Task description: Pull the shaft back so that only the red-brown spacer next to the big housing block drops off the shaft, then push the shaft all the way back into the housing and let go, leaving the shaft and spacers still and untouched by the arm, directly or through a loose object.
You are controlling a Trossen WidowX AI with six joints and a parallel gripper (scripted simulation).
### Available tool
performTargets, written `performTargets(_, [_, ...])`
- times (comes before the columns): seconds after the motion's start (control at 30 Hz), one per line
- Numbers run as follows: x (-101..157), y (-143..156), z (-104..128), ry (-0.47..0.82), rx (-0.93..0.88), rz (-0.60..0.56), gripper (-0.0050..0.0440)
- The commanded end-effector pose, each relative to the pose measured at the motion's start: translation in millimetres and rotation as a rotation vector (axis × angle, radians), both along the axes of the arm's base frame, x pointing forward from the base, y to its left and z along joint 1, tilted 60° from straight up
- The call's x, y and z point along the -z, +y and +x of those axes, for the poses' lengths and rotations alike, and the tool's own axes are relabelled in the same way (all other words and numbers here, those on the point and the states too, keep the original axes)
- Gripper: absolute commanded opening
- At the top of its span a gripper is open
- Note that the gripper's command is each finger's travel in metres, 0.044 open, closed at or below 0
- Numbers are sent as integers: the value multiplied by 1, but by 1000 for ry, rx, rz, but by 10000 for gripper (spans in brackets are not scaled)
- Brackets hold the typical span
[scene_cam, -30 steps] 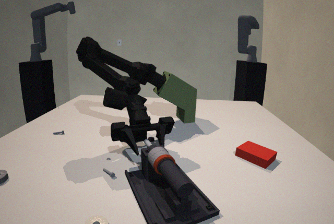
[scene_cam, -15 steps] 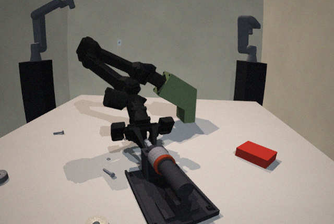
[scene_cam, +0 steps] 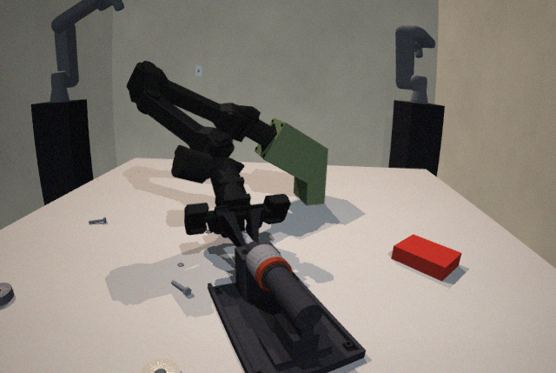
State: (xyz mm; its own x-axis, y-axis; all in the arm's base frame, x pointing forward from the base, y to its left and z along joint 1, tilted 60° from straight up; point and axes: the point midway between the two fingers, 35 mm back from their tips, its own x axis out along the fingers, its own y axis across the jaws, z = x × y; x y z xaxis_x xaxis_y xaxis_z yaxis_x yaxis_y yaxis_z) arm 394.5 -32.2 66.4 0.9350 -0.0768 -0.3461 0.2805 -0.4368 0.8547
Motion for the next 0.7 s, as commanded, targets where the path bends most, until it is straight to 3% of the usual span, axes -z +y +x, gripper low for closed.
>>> performTargets(0.0, [-1, -1, -2, -1, -1, -1, 0])
performTargets(0.67, [-2, -5, -13, -1, -1, -1, 0])
